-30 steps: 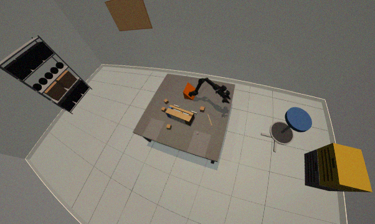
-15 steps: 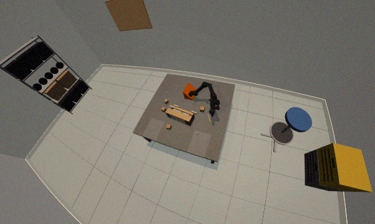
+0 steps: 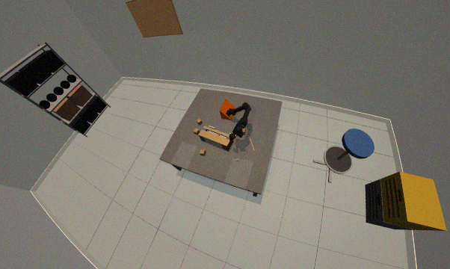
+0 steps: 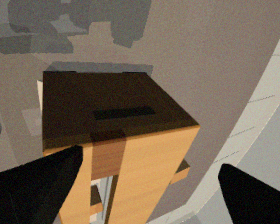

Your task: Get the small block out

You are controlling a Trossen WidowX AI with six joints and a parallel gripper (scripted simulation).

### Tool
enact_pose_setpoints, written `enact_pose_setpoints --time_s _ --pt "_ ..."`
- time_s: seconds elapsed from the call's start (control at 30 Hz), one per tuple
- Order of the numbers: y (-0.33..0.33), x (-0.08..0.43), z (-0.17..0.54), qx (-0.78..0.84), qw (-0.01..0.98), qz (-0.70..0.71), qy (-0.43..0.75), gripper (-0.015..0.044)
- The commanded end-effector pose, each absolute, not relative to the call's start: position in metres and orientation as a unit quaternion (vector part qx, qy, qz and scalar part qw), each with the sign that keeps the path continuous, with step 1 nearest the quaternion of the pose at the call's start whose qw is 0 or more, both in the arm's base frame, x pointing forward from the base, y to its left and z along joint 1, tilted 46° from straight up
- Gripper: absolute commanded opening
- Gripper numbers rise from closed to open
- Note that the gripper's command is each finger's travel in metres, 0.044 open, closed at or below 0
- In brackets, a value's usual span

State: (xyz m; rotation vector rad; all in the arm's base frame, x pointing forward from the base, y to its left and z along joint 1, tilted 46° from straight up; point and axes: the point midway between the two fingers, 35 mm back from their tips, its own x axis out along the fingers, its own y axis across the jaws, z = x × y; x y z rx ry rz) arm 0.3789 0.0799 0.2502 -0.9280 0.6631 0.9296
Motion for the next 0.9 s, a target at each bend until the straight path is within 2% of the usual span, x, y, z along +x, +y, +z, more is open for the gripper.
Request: enact_pose_setpoints --time_s 0.0,0.27,0.87 --pt "0.044 0.372 0.212 -0.424 0.696 0.46 0.352 0.04" --pt "-0.022 0.326 0.141 -0.363 0.591 0.603 0.395 0.04" --pt "-0.013 0.326 0.128 -0.361 0.589 0.606 0.394 0.04"
